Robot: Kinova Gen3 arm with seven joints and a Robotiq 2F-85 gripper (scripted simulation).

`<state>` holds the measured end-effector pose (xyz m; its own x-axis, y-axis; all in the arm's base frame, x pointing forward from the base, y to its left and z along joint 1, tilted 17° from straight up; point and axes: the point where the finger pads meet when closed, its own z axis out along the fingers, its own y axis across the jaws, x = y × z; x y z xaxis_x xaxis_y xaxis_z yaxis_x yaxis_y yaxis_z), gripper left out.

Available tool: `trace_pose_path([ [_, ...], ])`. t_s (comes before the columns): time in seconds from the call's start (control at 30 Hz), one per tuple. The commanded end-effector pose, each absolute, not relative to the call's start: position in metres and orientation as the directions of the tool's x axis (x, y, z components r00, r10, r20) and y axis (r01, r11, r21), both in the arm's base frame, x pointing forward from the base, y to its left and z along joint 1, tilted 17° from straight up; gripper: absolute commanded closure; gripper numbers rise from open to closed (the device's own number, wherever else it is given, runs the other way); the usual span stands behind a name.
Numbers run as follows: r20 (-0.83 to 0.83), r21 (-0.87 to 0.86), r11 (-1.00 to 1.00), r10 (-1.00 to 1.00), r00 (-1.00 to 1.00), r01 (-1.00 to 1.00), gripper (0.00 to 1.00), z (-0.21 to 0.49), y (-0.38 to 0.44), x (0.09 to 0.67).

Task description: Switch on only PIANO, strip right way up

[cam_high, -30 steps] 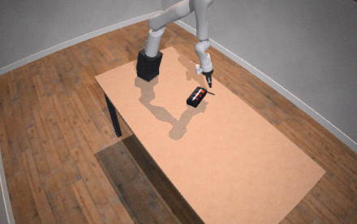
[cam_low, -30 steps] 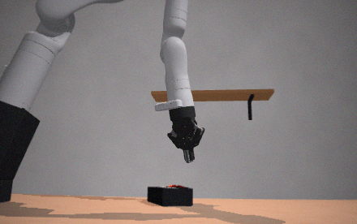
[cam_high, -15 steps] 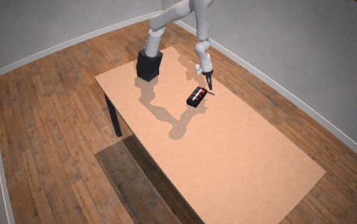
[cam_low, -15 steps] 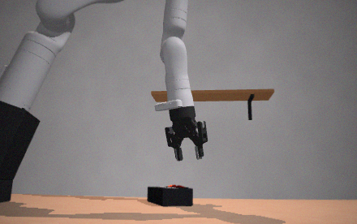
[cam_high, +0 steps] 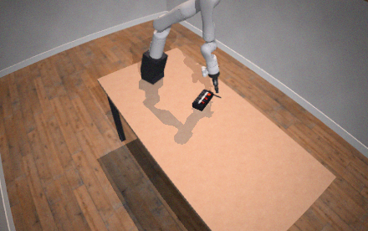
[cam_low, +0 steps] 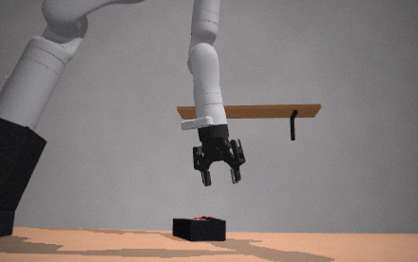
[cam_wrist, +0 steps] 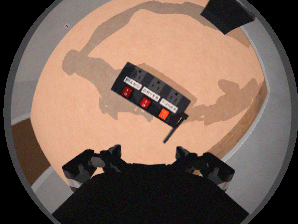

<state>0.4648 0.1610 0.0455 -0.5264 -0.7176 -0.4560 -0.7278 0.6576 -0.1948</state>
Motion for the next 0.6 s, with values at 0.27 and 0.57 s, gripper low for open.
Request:
trace_pose_path([
  [0.27,-0.316,-0.201,0.659,-0.744,-0.589,-0.725,0.00,0.030,0.144,0.456],
  [0.57,-0.290,-0.203,0.660,-0.746,-0.600,-0.723,0.00,0.030,0.142,0.455],
])
